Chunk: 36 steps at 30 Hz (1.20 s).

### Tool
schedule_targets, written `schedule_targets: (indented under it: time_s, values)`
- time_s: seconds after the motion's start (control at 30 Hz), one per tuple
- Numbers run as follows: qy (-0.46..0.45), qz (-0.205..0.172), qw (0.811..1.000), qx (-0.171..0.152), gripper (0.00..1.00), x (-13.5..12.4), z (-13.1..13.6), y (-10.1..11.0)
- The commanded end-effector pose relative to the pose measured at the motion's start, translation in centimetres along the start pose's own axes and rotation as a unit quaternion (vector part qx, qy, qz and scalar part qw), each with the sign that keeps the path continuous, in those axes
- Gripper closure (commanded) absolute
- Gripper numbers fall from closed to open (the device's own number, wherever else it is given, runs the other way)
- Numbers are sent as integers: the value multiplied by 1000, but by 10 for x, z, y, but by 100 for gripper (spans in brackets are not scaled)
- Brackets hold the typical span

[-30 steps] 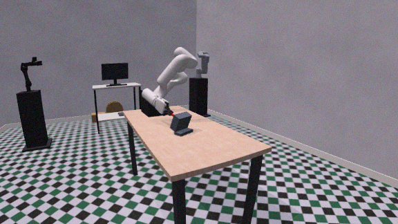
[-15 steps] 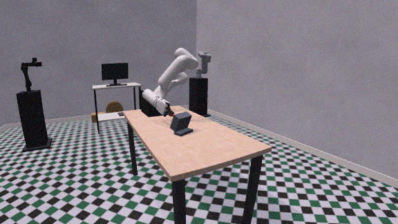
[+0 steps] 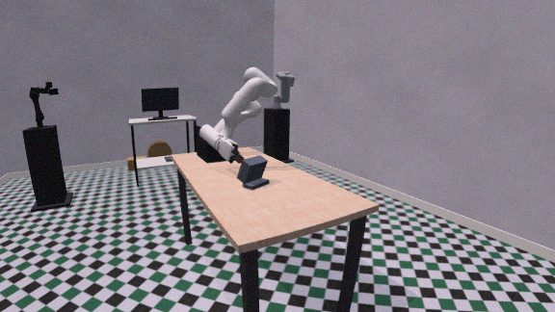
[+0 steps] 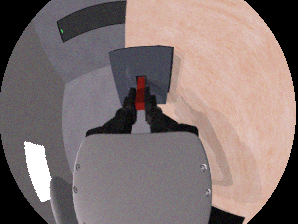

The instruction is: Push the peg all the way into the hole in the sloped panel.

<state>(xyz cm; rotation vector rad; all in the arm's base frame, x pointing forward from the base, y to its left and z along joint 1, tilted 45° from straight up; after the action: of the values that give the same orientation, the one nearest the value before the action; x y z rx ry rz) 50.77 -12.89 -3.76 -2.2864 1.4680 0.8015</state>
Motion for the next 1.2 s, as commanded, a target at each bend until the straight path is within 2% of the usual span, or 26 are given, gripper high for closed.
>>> schedule_targets:
  time_s: [0.0,1.17]
  values:
    - [0,0,1000,1,100,0,-1,-2]
    - [0,0,1000,1,100,0,-1,-22]
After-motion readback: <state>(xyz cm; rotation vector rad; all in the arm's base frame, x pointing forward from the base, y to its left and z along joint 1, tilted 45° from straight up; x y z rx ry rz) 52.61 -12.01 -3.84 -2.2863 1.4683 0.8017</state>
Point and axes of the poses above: the point where the finger pads meet when closed, its own y axis back along the fingers, its own z axis across the jaws, x = y × z, the point moved 8 cm from there along y, back along the fingers, and after that the axes turned 4 degrees about y, right-handed, at the moved point
